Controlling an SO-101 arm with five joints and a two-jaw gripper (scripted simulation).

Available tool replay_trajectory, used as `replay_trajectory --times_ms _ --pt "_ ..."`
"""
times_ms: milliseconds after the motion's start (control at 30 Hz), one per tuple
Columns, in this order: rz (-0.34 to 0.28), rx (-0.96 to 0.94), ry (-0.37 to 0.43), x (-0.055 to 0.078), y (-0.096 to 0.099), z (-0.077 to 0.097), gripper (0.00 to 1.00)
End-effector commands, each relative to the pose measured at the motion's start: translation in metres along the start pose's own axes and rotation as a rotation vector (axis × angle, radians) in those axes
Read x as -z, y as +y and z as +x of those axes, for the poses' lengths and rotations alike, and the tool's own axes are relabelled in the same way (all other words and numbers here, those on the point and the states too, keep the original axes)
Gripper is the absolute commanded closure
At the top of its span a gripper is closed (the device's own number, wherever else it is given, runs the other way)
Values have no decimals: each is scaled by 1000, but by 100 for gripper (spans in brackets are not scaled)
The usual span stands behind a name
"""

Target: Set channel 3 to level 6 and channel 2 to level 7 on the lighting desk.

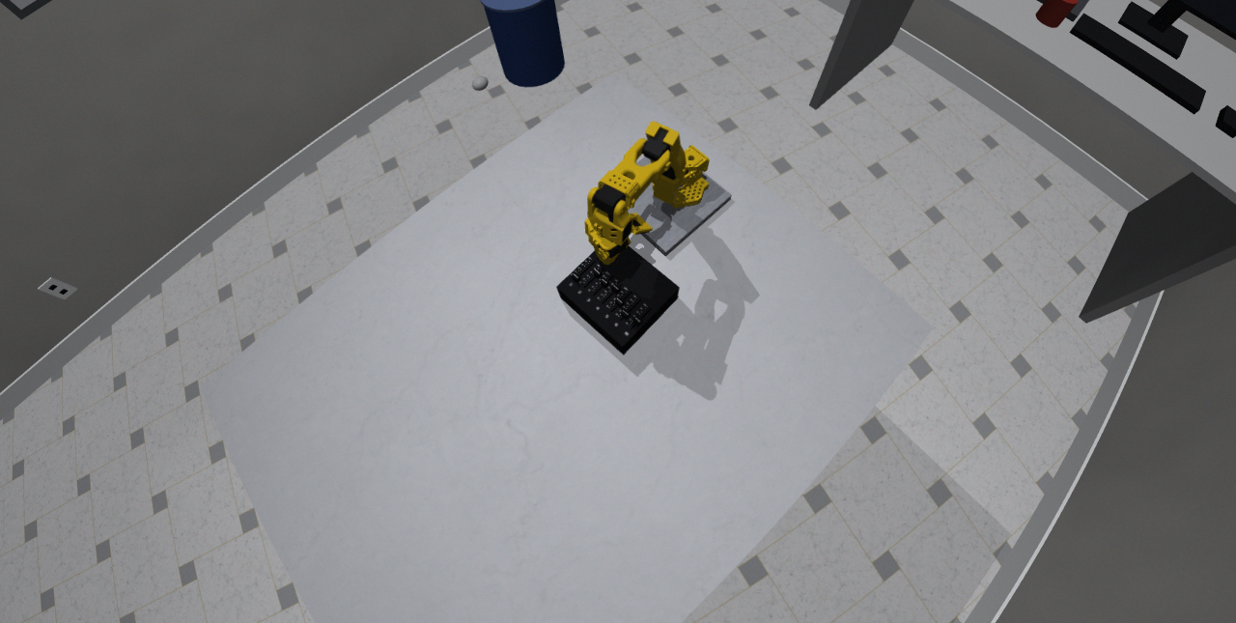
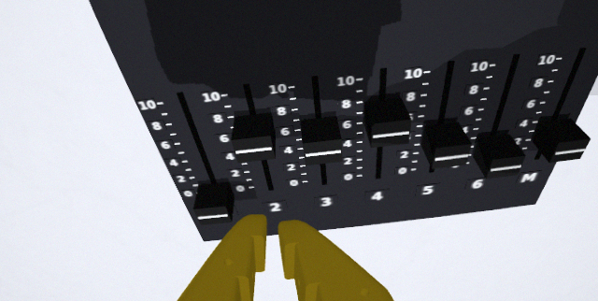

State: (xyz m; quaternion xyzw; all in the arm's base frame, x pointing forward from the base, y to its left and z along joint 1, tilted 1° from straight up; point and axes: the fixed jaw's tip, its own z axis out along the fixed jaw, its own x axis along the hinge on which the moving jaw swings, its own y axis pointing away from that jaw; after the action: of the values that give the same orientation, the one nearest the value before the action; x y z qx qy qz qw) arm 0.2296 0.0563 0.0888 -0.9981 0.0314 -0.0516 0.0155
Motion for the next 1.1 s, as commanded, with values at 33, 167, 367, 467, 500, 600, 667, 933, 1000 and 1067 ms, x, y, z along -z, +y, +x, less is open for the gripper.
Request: replay_trajectory --times_ms 33,167,367,467,500,600,667,933,1000,1067 --pt "4 307 -6 3 -1 -9 100" --pt "3 529 -22 3 -1 -14 100" --pt "8 887 -40 4 -1 -17 100" --pt "11 1006 -42 4 -1 -17 100" --pt "11 1006 -42 4 -1 -17 100" --pt "16 1231 -44 4 -1 -17 100" --pt "18 1328 -46 4 -1 -17 100" --pt "24 1547 -46 4 -1 -17 100" --pt "24 1547 -46 4 -1 -17 100" --pt "24 1547 -46 4 -1 -17 100"
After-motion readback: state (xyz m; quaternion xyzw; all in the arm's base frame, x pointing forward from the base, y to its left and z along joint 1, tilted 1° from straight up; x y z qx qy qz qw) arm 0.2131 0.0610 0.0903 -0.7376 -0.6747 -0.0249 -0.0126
